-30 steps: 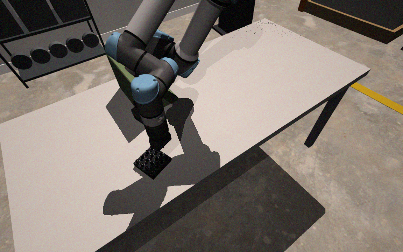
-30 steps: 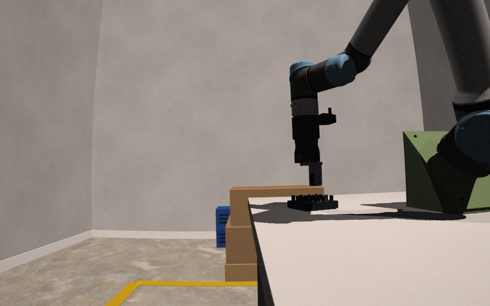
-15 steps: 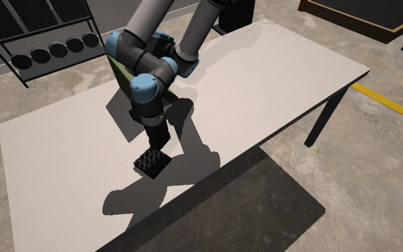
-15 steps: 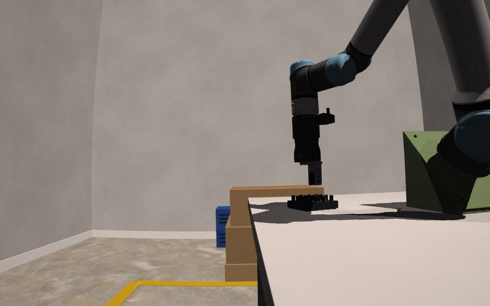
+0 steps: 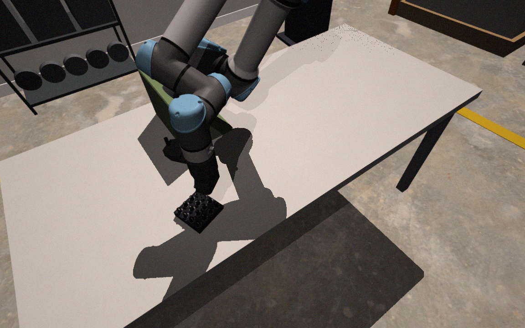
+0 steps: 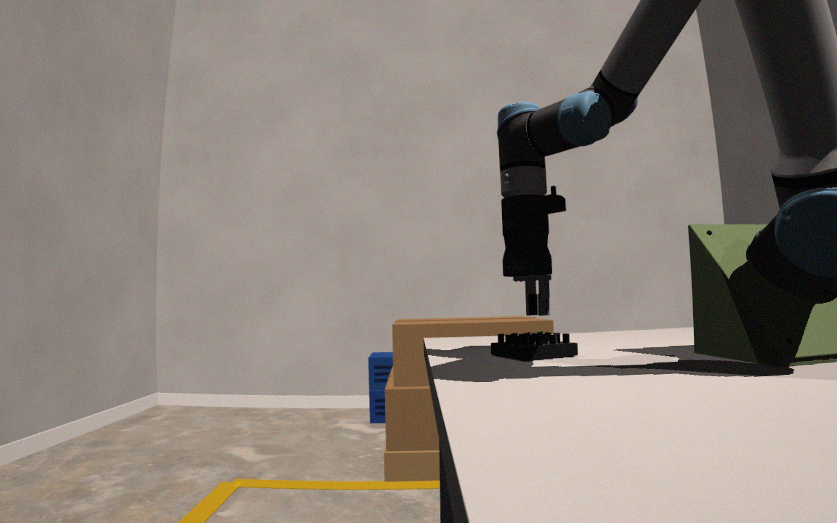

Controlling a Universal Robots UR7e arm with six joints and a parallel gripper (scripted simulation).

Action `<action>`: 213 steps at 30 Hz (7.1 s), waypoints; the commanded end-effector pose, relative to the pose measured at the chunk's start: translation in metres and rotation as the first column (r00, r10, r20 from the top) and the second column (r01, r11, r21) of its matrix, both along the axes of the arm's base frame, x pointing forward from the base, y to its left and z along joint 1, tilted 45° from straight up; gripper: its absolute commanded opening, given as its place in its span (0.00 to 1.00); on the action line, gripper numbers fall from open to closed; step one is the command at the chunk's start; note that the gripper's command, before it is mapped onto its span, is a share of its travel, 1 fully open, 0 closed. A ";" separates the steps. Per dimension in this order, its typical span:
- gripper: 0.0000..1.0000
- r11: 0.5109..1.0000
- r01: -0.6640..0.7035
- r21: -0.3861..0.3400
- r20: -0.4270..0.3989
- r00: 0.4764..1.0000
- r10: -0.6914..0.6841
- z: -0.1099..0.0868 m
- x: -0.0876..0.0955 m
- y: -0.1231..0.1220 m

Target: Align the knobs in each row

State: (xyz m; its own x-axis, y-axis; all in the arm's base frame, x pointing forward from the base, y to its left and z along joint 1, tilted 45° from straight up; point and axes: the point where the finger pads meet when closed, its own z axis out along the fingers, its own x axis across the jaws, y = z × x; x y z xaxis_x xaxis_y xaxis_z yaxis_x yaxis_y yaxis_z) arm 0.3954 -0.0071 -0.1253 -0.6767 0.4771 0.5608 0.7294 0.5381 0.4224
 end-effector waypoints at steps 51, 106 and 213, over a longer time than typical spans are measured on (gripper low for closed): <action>0.46 0.666 -0.711 -0.225 0.700 0.357 0.618 -0.004 0.009 -0.015; 0.46 0.109 -0.604 -0.789 0.598 -0.716 0.361 0.013 0.008 -0.008; 0.46 0.020 -0.432 -0.902 0.429 -0.889 0.160 0.001 -0.001 0.015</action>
